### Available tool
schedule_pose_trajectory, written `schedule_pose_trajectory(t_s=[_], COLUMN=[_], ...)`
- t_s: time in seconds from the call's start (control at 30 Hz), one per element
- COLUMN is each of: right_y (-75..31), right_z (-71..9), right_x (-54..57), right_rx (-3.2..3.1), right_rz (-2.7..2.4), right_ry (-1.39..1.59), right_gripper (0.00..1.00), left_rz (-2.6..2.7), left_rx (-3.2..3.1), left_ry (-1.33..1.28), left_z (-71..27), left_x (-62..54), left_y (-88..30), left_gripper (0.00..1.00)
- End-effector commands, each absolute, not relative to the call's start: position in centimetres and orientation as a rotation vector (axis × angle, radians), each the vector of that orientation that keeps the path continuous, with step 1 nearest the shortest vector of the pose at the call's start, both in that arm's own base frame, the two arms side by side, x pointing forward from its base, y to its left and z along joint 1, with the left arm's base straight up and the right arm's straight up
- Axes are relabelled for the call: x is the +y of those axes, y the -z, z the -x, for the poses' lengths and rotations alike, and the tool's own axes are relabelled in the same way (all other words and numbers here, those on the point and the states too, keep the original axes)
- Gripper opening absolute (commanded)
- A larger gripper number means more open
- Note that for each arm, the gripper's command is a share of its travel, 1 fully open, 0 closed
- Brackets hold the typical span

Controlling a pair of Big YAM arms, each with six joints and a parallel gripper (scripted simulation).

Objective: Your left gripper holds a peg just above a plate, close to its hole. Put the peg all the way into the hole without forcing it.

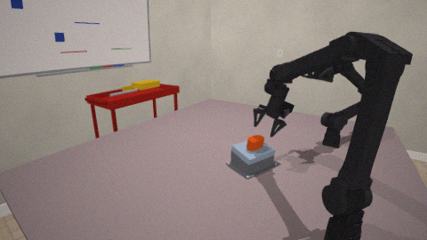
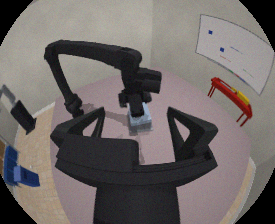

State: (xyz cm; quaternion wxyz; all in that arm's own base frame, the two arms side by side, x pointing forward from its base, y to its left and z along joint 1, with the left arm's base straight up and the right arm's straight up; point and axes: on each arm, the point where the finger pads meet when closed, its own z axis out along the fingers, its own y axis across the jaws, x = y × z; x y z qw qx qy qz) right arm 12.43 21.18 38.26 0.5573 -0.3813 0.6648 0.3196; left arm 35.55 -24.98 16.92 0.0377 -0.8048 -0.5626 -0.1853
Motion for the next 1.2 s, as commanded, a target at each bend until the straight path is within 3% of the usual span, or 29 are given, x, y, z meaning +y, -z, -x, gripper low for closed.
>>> schedule_pose_trajectory(t_s=[0.0, 0.5, 1.17], right_y=[-41.2, -39.5, -39.5], right_z=[-12.2, -12.5, -12.5], right_x=[20.9, 21.2, 21.2], right_rx=[1.53, 1.554, 1.554], right_rz=[0.871, 0.888, 0.888], right_ry=[-0.774, -0.758, -0.758], right_gripper=[1.0, 1.0, 1.0], left_rz=[2.493, 2.545, 2.49], left_rx=[-1.774, -1.843, -1.778], left_ry=[0.599, 0.643, 0.597], left_z=[-36.8, -35.6, -35.5], left_x=[-25.9, -27.0, -26.6], left_y=[-19.0, -24.3, -22.7], left_gripper=[1.0, 1.0, 1.0])
